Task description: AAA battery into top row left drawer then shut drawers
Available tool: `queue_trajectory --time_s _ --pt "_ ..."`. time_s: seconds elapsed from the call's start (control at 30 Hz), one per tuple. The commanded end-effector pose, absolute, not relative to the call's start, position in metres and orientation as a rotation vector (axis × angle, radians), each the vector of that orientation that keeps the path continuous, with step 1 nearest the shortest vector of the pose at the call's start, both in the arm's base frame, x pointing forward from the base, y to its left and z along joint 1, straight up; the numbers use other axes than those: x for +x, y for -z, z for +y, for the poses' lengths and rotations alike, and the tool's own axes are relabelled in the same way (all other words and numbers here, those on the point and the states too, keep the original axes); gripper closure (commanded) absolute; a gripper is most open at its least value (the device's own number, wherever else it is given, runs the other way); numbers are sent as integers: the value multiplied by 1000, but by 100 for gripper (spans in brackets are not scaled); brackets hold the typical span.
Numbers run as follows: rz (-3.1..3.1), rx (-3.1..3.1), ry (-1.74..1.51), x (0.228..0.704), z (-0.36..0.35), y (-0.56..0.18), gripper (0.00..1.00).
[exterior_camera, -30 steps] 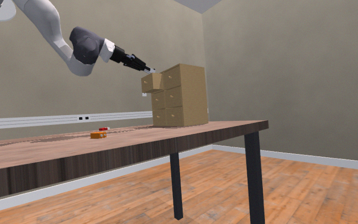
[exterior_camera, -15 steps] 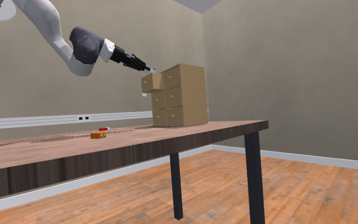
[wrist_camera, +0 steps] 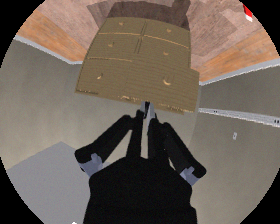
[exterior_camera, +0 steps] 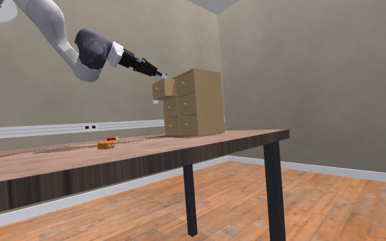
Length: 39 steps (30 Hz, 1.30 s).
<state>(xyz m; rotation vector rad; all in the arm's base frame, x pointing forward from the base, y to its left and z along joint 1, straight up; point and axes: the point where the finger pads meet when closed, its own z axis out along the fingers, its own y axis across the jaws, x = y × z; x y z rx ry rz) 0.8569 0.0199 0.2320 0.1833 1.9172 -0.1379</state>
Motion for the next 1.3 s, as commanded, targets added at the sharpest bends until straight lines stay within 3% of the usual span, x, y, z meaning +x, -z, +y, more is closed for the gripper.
queue_trajectory --time_s 0.0,0.3,0.7,0.73,1.27 --pt "1913 187 134 858 20 -235 87" --pt "1913 187 134 858 20 -235 87" --pt "1913 187 134 858 20 -235 77" --pt "1913 187 134 858 20 -235 0" --pt "1913 187 134 858 20 -237 0"
